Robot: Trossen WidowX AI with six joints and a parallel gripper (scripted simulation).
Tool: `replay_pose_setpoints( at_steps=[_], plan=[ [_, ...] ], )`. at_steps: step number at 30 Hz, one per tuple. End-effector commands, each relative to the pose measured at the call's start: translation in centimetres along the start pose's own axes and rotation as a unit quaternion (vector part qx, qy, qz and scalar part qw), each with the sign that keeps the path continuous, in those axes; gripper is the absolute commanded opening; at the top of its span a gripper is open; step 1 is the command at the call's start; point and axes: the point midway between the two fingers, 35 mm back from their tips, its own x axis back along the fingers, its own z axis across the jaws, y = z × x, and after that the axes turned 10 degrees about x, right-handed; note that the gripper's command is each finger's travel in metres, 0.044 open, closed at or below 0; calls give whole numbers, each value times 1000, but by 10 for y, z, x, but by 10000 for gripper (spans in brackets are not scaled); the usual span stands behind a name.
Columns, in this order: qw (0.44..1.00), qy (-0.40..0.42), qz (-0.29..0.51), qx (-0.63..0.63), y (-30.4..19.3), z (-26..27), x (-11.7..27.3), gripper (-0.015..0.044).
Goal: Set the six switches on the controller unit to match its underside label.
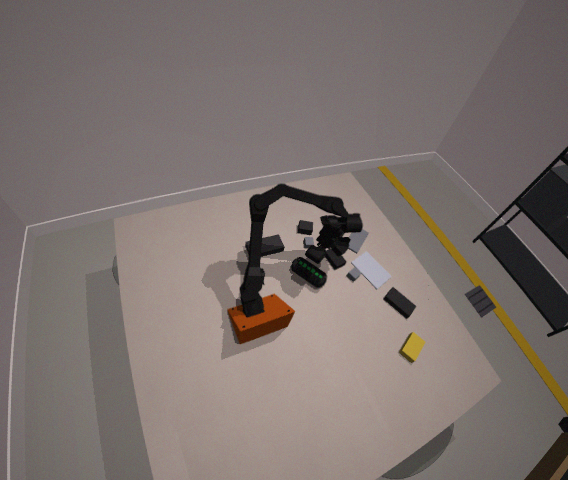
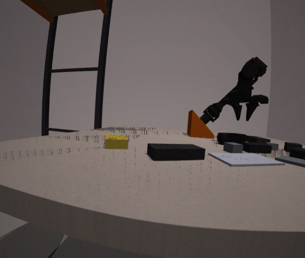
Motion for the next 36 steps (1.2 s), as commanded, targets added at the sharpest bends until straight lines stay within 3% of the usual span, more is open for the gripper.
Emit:
replay_pose_setpoints(
  at_steps=[1, 6, 8, 15, 25, 36],
  plan=[
    [1000, -1, 0, 0, 0, 0, 0, 315],
    [1000, -1, 0, 0, 0, 0, 0, 440],
    [1000, -1, 0, 0, 0, 0, 0, 440],
    [999, 20, -26, -25, -1, -2, 74, 256],
    [999, 21, -27, -26, -1, -2, 76, 0],
    [999, 21, -27, -26, -1, -2, 76, 0]
  ],
)
